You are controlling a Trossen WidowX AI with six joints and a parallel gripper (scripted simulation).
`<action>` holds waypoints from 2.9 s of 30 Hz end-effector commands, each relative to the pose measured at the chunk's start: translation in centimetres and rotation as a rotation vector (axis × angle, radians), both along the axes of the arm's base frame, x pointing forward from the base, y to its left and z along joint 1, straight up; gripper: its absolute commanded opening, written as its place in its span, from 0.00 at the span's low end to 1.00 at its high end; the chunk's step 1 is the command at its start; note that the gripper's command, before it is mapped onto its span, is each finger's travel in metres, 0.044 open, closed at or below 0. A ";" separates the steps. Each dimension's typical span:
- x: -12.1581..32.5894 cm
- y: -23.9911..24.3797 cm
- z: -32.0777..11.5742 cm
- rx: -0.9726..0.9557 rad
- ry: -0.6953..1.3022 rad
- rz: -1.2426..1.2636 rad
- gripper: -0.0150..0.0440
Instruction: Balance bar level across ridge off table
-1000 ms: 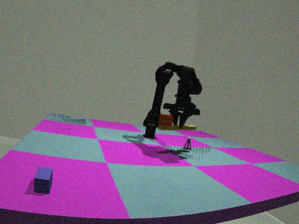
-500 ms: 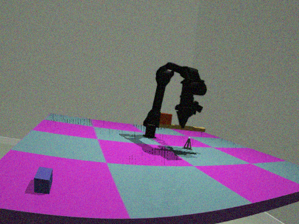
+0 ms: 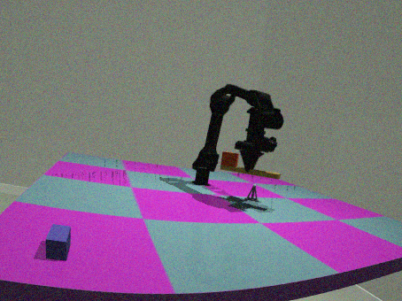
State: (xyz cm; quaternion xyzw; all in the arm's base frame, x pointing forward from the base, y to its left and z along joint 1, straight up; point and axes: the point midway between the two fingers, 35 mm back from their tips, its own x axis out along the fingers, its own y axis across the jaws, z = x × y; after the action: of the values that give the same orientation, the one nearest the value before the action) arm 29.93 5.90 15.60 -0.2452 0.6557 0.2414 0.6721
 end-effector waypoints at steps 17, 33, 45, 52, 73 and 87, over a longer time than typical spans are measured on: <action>-0.7 2.3 0.2 0.023 0.003 -0.811 0.25; -1.3 3.5 0.2 0.039 0.007 -1.448 0.25; -2.0 3.9 0.2 0.049 0.011 -1.925 0.25; -2.7 3.9 0.2 0.054 0.013 -2.204 0.25; -6.6 3.9 0.1 0.063 0.017 -2.820 0.25; -6.7 4.0 -1.9 0.062 0.017 -2.820 0.25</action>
State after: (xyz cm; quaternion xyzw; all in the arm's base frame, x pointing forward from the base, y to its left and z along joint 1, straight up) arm 23.35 9.87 14.21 0.6209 0.3462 -0.6101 0.3499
